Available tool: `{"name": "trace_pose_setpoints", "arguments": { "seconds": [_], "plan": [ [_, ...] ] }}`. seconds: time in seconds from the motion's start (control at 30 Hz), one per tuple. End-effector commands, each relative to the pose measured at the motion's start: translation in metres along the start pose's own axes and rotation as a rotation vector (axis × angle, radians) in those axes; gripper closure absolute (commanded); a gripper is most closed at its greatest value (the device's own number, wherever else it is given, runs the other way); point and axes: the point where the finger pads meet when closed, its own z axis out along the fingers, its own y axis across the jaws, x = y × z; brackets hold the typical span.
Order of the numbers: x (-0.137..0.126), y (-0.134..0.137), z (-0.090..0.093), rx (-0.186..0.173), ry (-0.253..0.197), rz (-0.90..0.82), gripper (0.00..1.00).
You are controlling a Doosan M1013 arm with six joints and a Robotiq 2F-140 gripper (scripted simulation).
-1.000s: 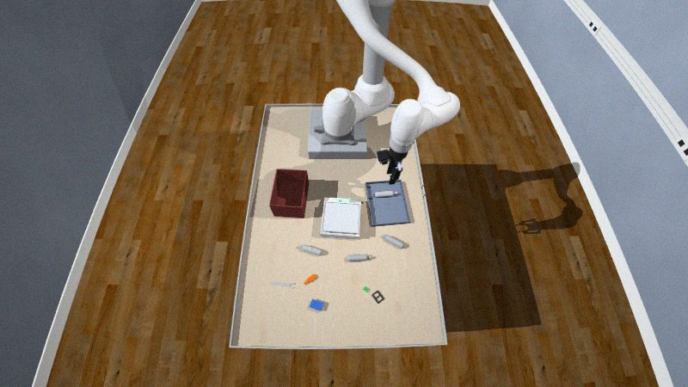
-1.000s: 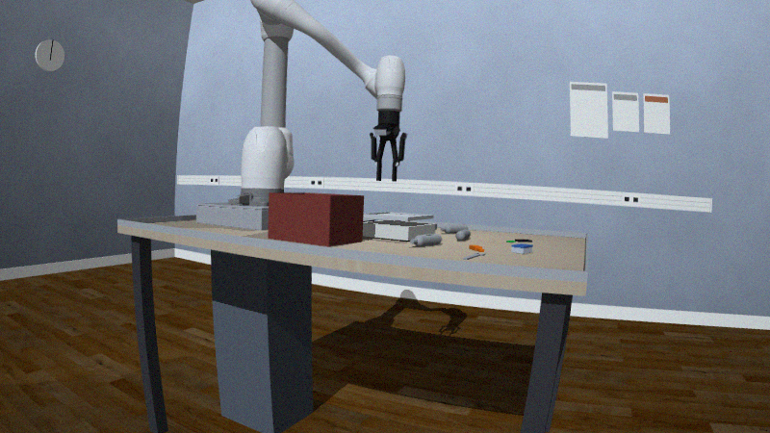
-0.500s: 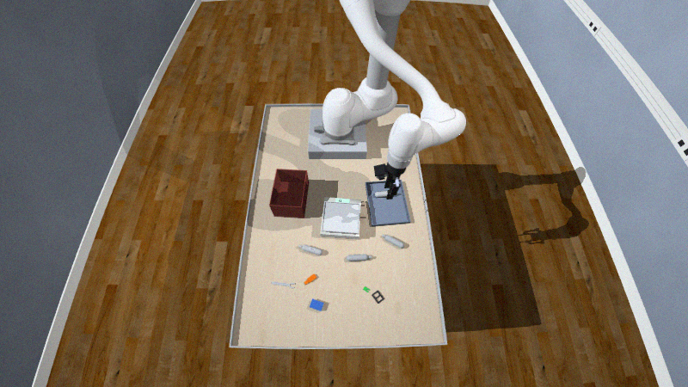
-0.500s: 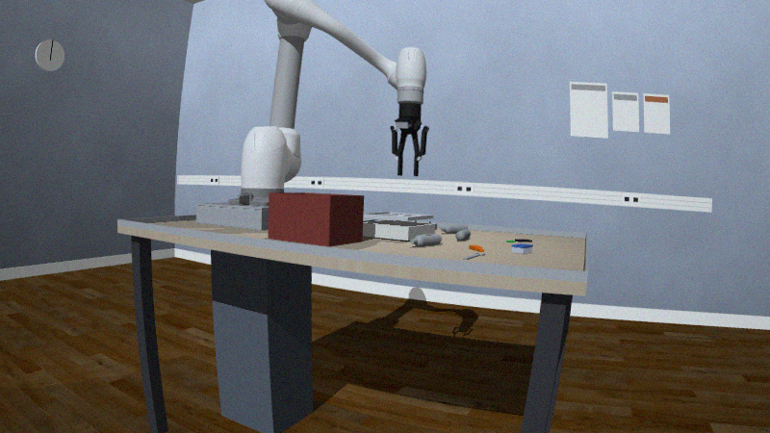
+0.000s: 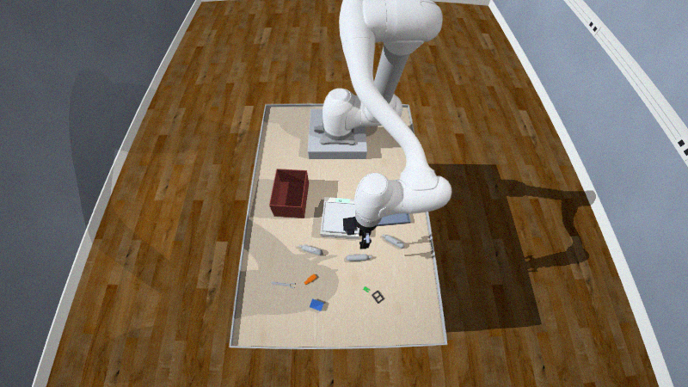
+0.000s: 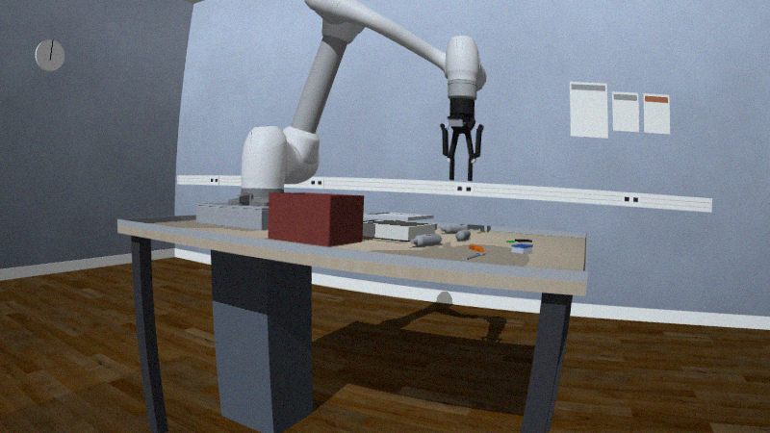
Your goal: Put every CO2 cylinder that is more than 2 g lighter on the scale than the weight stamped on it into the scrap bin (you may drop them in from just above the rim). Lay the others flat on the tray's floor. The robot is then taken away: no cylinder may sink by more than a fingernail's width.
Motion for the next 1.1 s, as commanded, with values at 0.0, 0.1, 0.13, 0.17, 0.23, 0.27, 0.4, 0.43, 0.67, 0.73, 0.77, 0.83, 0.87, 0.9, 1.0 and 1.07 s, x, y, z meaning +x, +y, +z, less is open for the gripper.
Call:
{"name": "trace_pose_setpoints", "arguments": {
  "seconds": [0.0,0.1,0.13,0.17,0.23,0.27,0.4,0.43,0.67,0.73,0.77,0.83,0.87,0.9,1.0,1.07],
  "plan": [
    [0.006,-0.019,0.007,-0.003,-0.003,-0.002,0.61],
    [0.006,-0.019,0.017,-0.003,-0.003,-0.002,0.61],
    [0.006,-0.019,0.022,-0.003,-0.003,-0.002,0.61],
    [0.006,-0.019,0.027,-0.003,-0.003,-0.002,0.61],
    [0.006,-0.019,0.038,-0.003,-0.003,-0.002,0.61],
    [0.006,-0.019,0.045,-0.003,-0.003,-0.002,0.61],
    [0.006,-0.019,0.059,-0.003,-0.003,-0.002,0.61],
    [0.006,-0.019,0.066,-0.003,-0.003,-0.002,0.61],
    [0.006,-0.019,0.114,-0.003,-0.003,-0.002,0.61],
    [0.006,-0.019,0.127,-0.003,-0.003,-0.002,0.61],
    [0.006,-0.019,0.132,-0.003,-0.003,-0.002,0.61],
    [0.006,-0.019,0.142,-0.003,-0.003,-0.002,0.61],
    [0.006,-0.019,0.147,-0.003,-0.003,-0.002,0.61],
    [0.006,-0.019,0.147,-0.003,-0.003,-0.002,0.61],
    [0.006,-0.019,0.154,-0.003,-0.003,-0.002,0.61],
    [0.006,-0.019,0.16,-0.003,-0.003,-0.002,0.61]
  ]
}}
